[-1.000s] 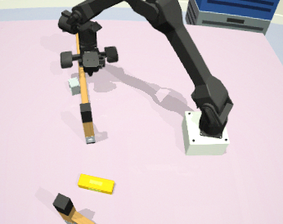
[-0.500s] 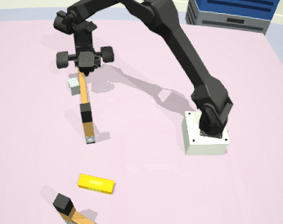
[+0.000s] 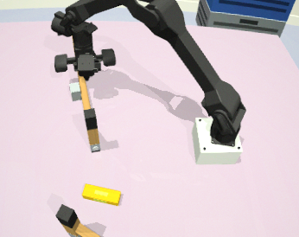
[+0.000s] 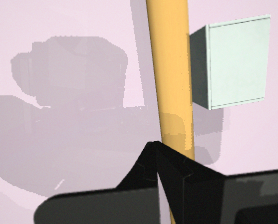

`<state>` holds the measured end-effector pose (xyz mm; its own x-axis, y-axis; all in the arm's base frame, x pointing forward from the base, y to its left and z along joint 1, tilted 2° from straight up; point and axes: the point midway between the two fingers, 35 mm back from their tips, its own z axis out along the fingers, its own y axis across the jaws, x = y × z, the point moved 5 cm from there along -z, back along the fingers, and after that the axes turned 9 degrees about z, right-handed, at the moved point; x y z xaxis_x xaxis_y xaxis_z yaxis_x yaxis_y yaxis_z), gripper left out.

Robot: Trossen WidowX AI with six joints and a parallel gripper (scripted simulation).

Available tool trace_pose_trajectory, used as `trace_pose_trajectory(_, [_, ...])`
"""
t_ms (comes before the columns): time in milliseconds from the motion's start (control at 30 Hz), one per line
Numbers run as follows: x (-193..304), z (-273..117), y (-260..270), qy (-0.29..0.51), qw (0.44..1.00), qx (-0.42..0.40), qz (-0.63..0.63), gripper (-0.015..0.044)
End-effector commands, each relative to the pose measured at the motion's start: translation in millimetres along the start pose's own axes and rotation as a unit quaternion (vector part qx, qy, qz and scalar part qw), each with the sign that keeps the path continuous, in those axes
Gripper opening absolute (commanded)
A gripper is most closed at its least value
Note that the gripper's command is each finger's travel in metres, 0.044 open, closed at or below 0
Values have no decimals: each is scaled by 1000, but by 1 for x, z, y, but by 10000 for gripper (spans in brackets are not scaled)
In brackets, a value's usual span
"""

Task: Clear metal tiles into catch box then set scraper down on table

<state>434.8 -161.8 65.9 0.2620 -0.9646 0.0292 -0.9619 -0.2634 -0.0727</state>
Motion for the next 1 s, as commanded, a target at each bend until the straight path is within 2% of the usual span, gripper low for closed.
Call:
trace_pose_trajectory(0, [-2,3,-5,-2,1000,0,0,0])
trace_pose_trajectory(967, [-9,3,-33,-2,1000,1,0,0])
